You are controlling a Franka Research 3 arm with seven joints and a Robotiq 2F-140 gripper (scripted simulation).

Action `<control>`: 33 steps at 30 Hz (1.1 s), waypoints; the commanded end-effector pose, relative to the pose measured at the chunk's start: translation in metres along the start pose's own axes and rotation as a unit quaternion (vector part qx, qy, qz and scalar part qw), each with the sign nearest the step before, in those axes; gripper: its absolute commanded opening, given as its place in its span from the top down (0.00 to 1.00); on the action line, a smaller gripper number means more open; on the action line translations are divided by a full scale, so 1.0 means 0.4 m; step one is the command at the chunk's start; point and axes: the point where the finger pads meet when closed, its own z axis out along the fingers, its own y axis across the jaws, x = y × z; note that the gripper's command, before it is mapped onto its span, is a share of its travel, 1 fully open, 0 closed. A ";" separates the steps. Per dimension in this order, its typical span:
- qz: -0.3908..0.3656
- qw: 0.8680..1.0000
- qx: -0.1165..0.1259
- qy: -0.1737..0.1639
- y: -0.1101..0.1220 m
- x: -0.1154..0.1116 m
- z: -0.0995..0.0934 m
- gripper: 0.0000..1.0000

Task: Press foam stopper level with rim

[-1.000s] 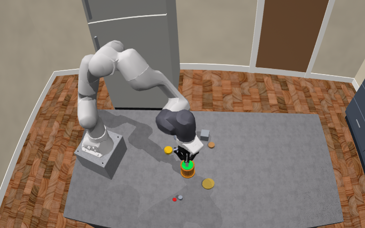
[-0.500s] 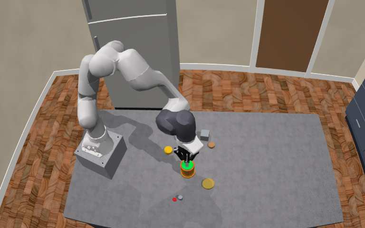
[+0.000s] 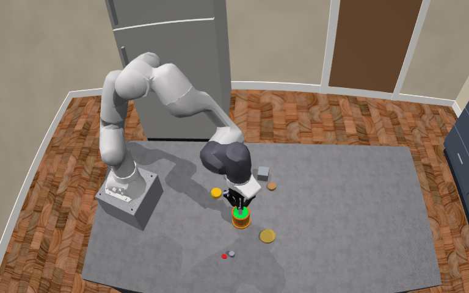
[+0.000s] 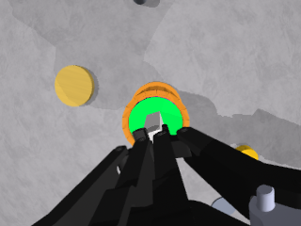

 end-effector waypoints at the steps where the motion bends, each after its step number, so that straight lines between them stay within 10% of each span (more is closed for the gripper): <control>1: -0.004 1.000 0.000 0.000 0.005 -0.001 0.009 1.00; 33: -0.004 1.000 0.000 0.000 0.019 -0.003 0.048 1.00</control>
